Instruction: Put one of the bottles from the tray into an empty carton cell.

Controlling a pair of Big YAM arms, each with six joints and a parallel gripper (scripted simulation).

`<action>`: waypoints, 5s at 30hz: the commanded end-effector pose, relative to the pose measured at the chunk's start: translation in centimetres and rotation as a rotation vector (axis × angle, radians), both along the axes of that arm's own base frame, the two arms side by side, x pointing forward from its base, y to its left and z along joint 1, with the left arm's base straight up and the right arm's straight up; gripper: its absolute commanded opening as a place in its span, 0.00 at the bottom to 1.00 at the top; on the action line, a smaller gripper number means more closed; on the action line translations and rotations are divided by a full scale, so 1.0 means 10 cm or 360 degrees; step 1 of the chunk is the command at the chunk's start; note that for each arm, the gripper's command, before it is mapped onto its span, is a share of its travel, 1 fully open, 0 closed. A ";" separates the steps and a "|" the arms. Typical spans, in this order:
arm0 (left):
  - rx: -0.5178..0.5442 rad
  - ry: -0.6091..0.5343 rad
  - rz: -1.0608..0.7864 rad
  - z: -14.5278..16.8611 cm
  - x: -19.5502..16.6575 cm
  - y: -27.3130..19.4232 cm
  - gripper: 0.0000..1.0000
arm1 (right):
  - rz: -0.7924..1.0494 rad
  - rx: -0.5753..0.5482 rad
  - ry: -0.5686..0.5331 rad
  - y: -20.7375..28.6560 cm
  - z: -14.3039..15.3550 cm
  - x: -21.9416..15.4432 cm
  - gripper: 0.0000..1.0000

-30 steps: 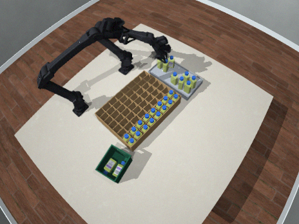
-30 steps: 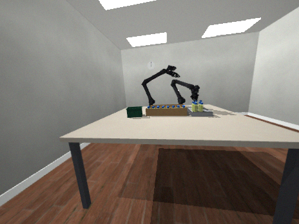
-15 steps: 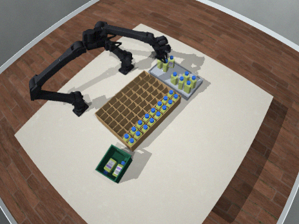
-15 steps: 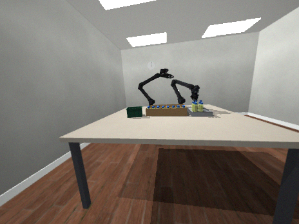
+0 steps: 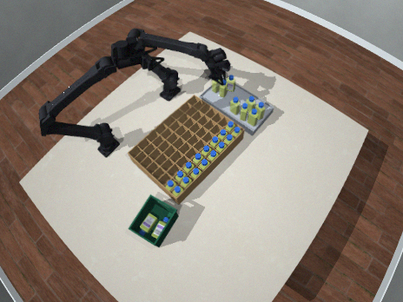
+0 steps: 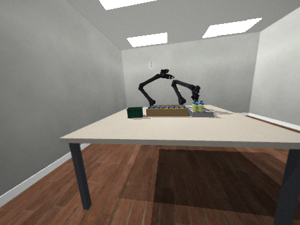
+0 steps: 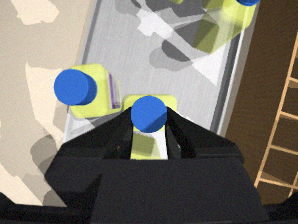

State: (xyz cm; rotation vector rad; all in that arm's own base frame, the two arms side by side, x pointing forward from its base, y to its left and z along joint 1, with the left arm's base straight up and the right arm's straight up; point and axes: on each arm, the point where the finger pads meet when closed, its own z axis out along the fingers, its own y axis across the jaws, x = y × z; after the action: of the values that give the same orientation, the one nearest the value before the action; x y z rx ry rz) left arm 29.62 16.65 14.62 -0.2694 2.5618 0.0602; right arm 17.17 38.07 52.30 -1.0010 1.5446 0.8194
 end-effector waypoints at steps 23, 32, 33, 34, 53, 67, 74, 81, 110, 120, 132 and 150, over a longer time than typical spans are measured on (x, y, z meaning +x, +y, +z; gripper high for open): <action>0.0075 -0.0100 -0.0021 1.54 0.09 0.05 0.22 | -0.0026 0.0083 -0.0022 -0.02 0.21 0.06 1.00; 0.0059 -0.0081 -0.0013 1.44 0.02 0.02 0.22 | -0.0026 0.0083 -0.0022 -0.02 0.21 0.06 1.00; 0.0059 -0.0081 -0.0013 1.44 0.02 0.02 0.22 | -0.0026 0.0083 -0.0022 -0.02 0.21 0.06 1.00; 0.0069 -0.0095 -0.0013 1.46 0.04 0.03 0.22 | -0.0026 0.0083 -0.0022 -0.02 0.21 0.06 1.00; 0.0012 -0.0099 -0.0009 1.85 0.23 -0.16 0.22 | -0.0079 -0.0041 0.0039 -0.35 0.33 0.04 1.00; -0.0016 -0.0080 -0.0174 1.62 0.63 -0.97 0.22 | -0.0118 -0.0144 0.0091 -0.57 0.31 0.03 1.00; -0.0030 -0.0067 -0.0271 1.48 0.74 -1.50 0.22 | -0.0141 -0.0205 0.0123 -0.71 0.29 0.01 1.00; -0.0041 -0.0078 -0.0367 1.39 0.78 -2.05 0.22 | -0.0163 -0.0262 0.0153 -0.86 0.29 -0.01 1.00; -0.0132 -0.0172 -0.0714 1.14 0.22 -4.01 0.22 | -0.0243 -0.0473 0.0275 -1.40 0.22 -0.16 1.00; -0.0198 -0.0221 -0.0827 1.13 -0.19 -4.57 0.22 | -0.0267 -0.0546 0.0316 -1.57 0.19 -0.21 1.00; -0.0337 -0.0287 -0.0991 1.30 -0.98 -5.32 0.22 | -0.0303 -0.0633 0.0372 -1.86 0.17 -0.34 1.00; -0.0368 0.0075 -0.1079 1.12 -2.04 -5.42 0.22 | -0.0304 -0.0656 0.0384 -1.84 0.13 -0.32 1.00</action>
State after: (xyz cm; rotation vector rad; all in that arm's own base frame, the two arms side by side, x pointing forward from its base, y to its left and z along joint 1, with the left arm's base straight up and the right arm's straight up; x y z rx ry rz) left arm 11.17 -36.28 22.11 0.6593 2.5180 -0.3925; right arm 13.96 20.34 50.75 -1.0942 2.0695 0.4886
